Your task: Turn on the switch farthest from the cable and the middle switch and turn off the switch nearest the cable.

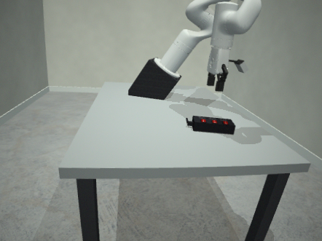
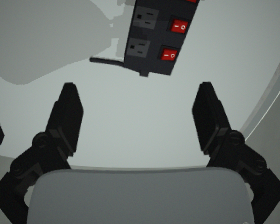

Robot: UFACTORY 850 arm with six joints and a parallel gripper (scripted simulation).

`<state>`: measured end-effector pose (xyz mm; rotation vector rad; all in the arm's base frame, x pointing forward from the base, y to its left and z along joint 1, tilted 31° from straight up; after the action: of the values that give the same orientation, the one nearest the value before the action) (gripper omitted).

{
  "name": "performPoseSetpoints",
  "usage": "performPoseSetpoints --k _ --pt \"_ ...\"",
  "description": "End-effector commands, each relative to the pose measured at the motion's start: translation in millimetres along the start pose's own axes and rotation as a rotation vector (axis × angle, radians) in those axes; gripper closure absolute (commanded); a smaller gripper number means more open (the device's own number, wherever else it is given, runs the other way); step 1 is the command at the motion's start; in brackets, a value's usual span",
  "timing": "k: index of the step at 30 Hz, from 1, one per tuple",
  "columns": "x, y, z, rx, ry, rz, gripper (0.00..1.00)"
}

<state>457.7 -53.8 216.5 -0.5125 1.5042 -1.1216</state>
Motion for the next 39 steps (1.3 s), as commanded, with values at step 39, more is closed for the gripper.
performPoseSetpoints --k 39 --pt "-4 15 14 0.005 -0.750 -0.010 0.00"
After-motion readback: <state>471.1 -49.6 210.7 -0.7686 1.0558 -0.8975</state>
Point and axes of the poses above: the point where the finger pads meet when closed, its own y axis out along the fingers, its own z axis across the jaws, x = y × z, the point moved 8 cm from there along -y, back along the fingers, and after that the axes turned 9 degrees about y, right-handed, at the moved point
